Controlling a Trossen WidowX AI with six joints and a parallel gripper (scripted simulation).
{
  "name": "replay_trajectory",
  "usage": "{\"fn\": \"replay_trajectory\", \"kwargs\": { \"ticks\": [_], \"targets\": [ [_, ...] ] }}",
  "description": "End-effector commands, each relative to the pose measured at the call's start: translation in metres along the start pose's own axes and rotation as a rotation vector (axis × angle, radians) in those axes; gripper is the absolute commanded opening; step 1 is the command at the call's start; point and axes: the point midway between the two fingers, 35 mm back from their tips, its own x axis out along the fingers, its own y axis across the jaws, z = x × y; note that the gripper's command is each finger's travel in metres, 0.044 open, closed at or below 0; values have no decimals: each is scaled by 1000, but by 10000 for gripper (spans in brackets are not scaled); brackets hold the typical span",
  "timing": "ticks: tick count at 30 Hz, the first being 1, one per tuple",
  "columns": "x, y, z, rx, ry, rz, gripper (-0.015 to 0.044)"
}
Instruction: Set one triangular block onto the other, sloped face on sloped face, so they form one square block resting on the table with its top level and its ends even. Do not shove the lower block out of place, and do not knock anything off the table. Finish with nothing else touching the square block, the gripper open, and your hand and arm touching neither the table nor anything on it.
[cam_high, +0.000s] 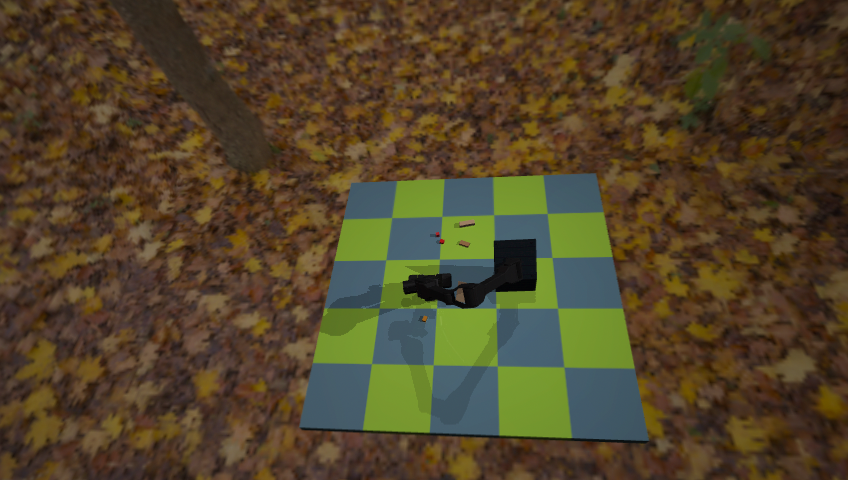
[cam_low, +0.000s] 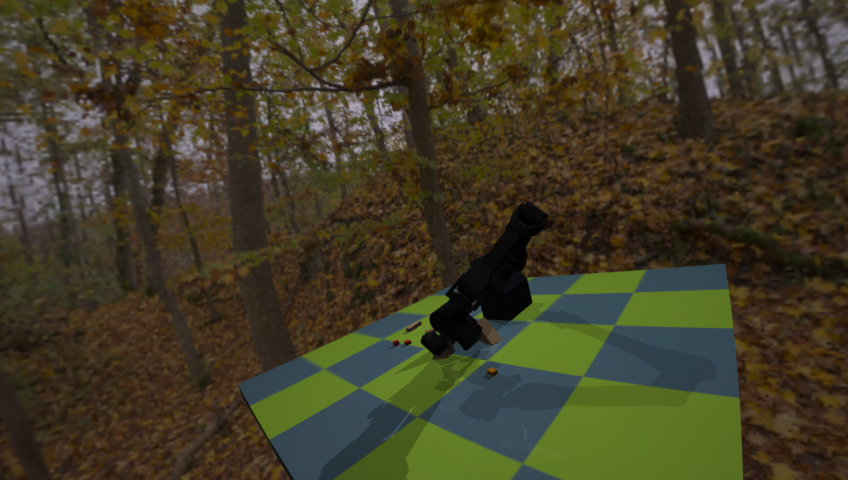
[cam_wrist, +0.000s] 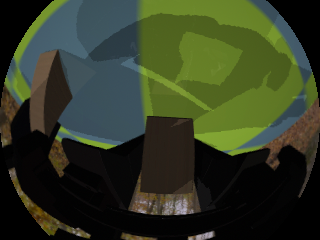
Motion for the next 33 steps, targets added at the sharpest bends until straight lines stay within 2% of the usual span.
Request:
{"fn": "replay_trajectory", "kwargs": {
  "ticks": [1, 33],
  "targets": [
    [0, 3, -7, -2, -78, 4, 0],
    [15, 2, -66, -1, -891, 5, 0]
  ]
}}
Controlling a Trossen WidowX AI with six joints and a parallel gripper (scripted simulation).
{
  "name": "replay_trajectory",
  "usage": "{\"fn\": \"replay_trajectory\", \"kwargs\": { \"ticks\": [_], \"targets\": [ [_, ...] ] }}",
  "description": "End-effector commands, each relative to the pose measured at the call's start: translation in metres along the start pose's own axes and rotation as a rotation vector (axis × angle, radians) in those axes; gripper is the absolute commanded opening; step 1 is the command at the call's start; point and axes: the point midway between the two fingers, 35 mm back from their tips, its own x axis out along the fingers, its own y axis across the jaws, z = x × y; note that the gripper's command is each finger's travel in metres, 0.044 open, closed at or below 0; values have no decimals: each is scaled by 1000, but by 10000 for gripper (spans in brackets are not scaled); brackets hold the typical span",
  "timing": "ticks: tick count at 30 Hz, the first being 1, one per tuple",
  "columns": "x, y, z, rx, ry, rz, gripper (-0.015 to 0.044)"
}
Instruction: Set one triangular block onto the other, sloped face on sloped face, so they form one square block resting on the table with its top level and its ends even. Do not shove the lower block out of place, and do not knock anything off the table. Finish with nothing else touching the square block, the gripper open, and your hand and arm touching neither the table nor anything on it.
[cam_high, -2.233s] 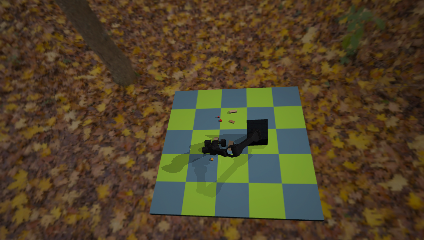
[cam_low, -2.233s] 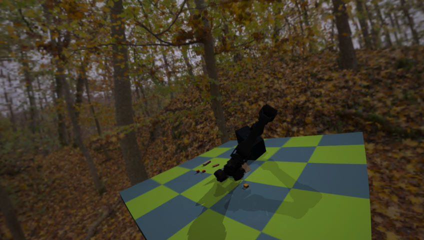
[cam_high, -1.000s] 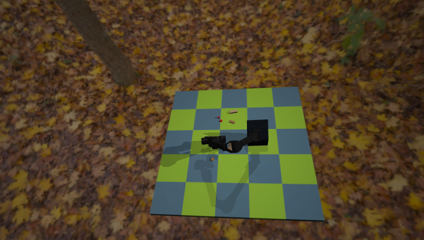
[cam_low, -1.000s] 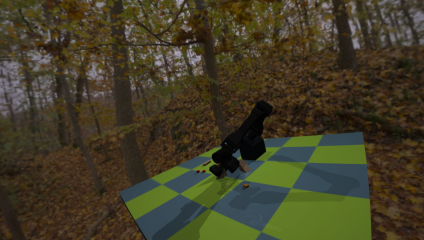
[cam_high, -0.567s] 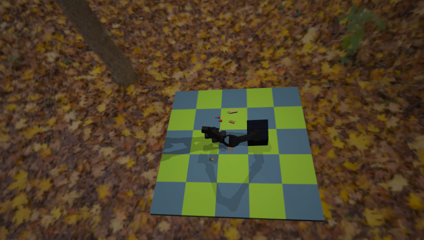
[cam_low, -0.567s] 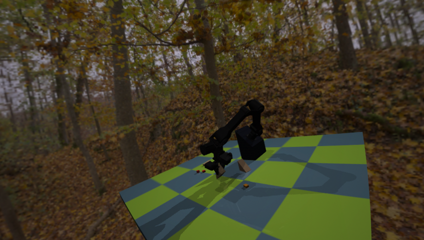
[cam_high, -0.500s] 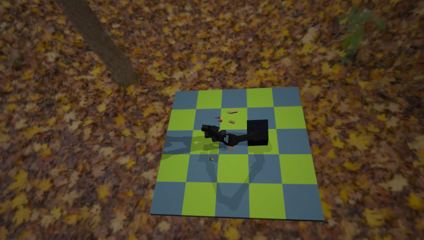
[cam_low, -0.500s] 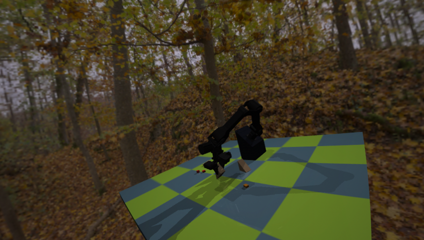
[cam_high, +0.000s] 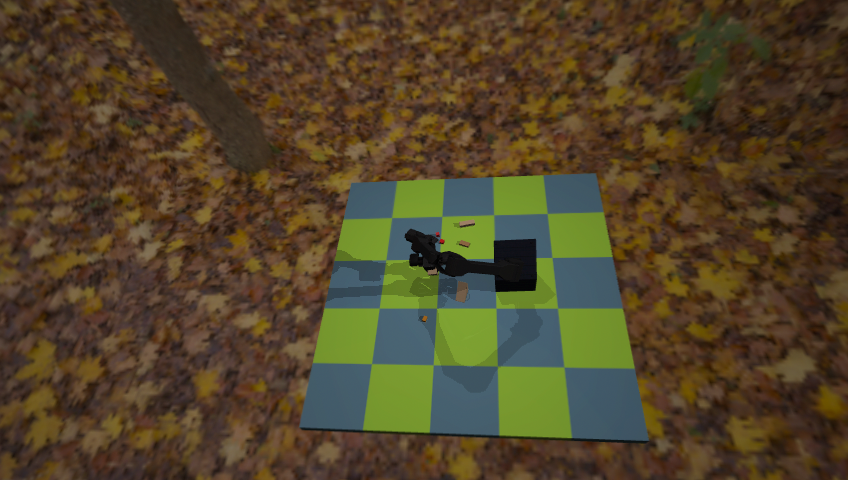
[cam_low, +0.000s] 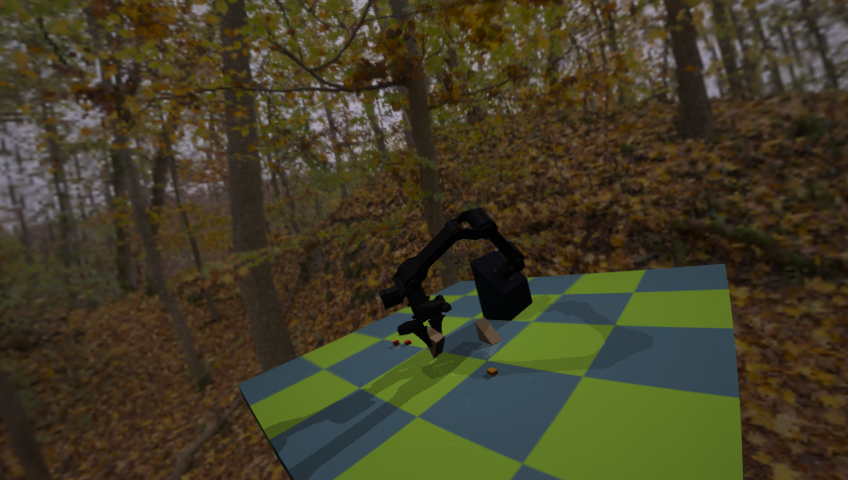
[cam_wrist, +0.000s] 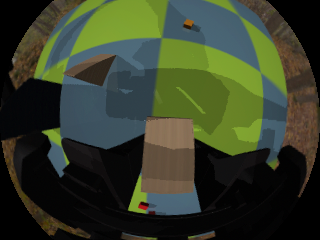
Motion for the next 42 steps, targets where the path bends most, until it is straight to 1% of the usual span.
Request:
{"fn": "replay_trajectory", "kwargs": {
  "ticks": [1, 7, 8, 24, 32, 34, 38, 39, 42],
  "targets": [
    [-3, -3, -6, -8, -80, -10, 0],
    [-4, -3, -17, -10, -224, -9, 0],
    [-2, 0, -14, 0, -180, 1, 26],
    [-2, 0, -14, 0, -180, 1, 440],
    [-5, 0, -13, 4, -179, 0, 440],
    [-23, -2, -10, 29, -174, -6, 440],
    [-89, 0, 3, 120, -165, -23, 440],
    [-98, 1, 6, 132, -165, -25, 440],
    [-101, 1, 6, 136, -165, -25, 440]
  ]
}}
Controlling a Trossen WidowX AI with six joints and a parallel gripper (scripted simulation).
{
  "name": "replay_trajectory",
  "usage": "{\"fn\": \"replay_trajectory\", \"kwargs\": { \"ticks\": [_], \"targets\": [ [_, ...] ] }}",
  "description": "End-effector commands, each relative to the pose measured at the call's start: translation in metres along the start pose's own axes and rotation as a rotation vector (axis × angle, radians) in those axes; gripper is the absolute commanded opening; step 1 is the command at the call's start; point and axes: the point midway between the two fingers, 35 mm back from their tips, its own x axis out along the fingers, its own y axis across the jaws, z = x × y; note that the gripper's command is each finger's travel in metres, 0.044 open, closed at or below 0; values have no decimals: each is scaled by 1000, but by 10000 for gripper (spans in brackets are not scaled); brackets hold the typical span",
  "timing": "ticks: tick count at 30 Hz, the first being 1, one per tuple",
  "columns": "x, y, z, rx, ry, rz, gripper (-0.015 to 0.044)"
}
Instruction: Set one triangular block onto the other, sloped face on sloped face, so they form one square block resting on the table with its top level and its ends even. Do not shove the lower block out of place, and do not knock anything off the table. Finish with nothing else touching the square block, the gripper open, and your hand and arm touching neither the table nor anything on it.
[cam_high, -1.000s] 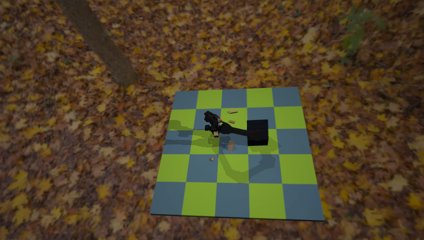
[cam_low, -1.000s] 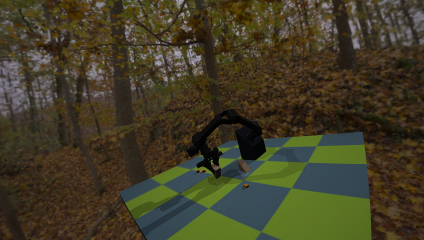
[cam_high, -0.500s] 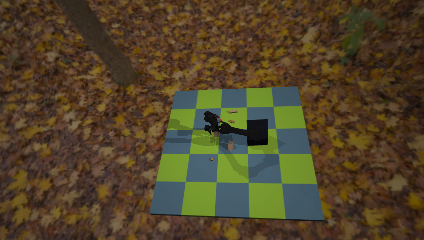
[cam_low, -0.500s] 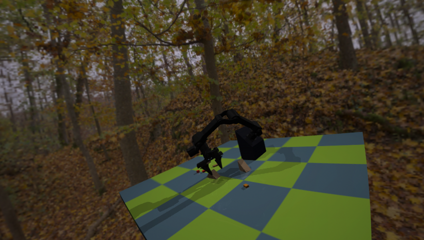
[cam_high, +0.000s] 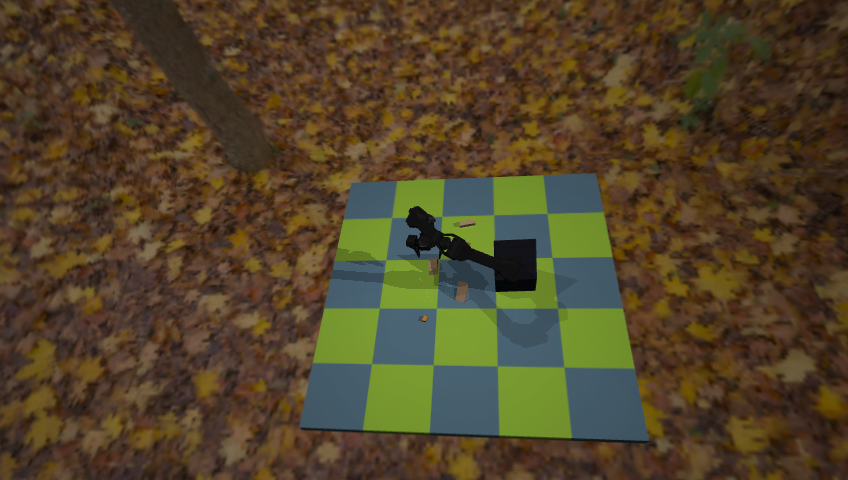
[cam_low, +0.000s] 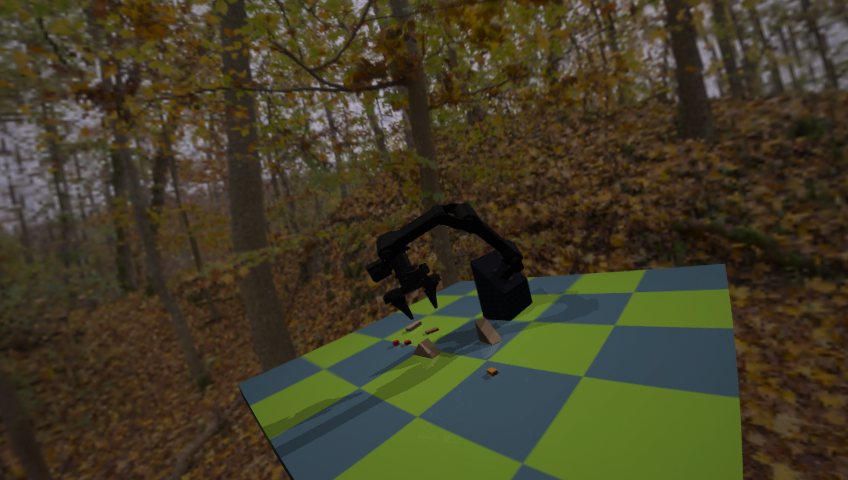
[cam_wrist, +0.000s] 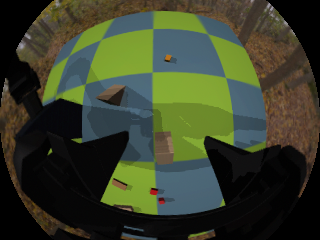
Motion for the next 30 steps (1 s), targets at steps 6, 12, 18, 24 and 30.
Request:
{"fn": "replay_trajectory", "kwargs": {
  "ticks": [6, 12, 18, 24, 30],
  "targets": [
    [33, 14, 5, -20, 303, 175, 440],
    [70, 17, 13, -89, 877, 170, 440],
    [82, 9, 33, -154, 1139, -30, 440],
    [83, 8, 32, -154, 1139, -30, 440],
    [102, 0, -7, -154, 1139, -30, 440]
  ]
}}
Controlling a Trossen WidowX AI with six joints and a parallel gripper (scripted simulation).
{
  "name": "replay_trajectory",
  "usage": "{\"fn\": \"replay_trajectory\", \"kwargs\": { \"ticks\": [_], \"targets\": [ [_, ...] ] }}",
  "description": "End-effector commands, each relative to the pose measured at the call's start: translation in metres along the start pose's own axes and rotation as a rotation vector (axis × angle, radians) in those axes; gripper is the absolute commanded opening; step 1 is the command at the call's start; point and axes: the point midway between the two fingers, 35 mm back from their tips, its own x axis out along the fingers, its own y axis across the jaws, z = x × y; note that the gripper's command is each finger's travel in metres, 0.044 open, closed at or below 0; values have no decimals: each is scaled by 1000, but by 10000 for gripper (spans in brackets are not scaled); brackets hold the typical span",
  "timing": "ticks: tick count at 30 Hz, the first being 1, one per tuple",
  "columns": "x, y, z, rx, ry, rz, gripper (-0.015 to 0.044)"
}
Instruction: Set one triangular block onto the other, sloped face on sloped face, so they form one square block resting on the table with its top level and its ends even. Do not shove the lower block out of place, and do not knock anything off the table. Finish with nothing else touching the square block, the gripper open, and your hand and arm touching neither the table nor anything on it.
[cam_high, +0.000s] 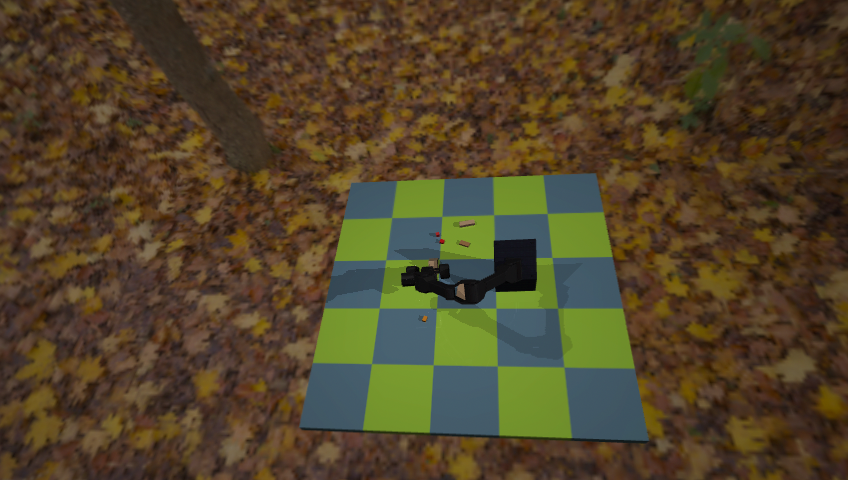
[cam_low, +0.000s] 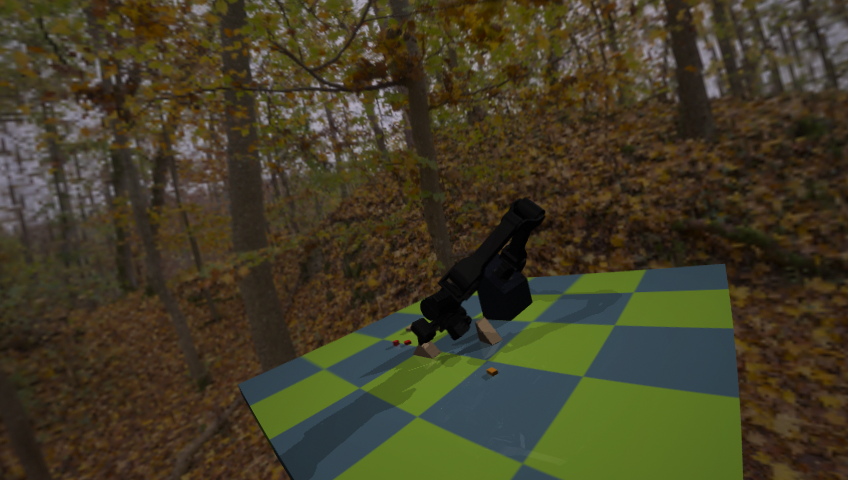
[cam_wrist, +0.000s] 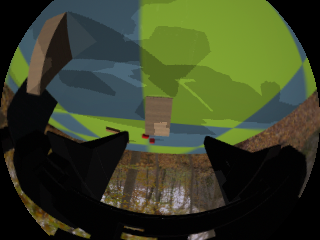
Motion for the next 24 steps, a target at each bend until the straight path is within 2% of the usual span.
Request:
{"fn": "replay_trajectory", "kwargs": {
  "ticks": [1, 6, 11, 20, 24],
  "targets": [
    [30, 7, -1, 6, 5, 25, 440],
    [70, 11, -1, 6, 5, 25, 440],
    [76, 13, -1, 6, 5, 25, 440],
    [75, 14, -1, 1, 2, 36, 204],
    [75, 14, -1, 1, 2, 36, 177]
  ]
}}
